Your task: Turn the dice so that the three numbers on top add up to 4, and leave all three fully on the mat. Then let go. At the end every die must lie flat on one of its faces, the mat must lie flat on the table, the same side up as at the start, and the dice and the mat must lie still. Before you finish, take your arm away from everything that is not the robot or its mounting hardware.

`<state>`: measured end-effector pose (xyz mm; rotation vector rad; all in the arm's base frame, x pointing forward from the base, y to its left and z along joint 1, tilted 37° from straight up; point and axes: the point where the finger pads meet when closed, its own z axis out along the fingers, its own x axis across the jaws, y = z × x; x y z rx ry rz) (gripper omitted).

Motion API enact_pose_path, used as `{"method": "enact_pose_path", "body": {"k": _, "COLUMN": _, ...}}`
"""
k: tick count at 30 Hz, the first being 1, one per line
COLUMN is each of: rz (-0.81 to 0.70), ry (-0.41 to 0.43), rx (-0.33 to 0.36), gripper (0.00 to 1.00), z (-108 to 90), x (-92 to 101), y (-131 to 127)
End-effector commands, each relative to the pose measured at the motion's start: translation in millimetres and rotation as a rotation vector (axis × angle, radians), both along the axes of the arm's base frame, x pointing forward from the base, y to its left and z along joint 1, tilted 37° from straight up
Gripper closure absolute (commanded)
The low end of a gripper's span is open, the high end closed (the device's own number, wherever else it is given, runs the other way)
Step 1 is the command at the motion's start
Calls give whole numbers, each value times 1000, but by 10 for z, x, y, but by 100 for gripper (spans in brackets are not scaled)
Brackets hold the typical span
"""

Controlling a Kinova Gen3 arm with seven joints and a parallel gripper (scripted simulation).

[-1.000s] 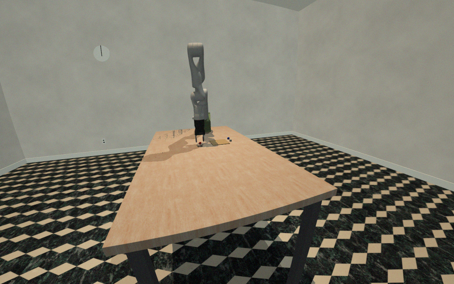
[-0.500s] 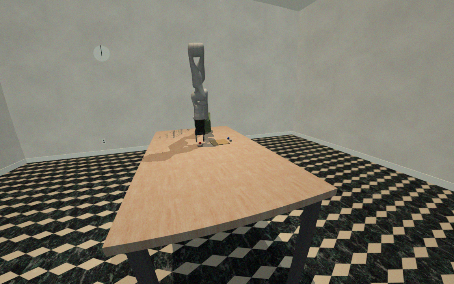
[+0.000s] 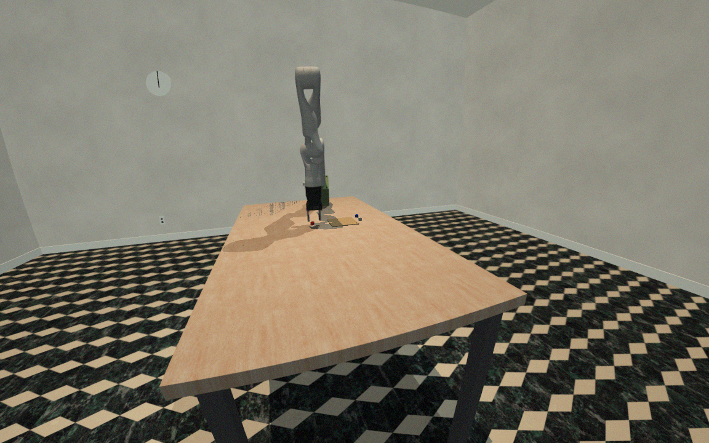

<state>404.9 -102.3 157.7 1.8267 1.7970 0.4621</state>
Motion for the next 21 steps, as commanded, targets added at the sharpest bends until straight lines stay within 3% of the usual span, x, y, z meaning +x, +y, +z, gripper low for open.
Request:
{"method": "enact_pose_path", "body": {"k": 1, "rz": 17, "ry": 1, "rx": -3, "gripper": 0, "z": 1, "x": 18, "y": 99}}
{"method": "enact_pose_path", "body": {"k": 21, "rz": 17, "ry": 1, "rx": -3, "gripper": 0, "z": -29, "x": 37, "y": 382}}
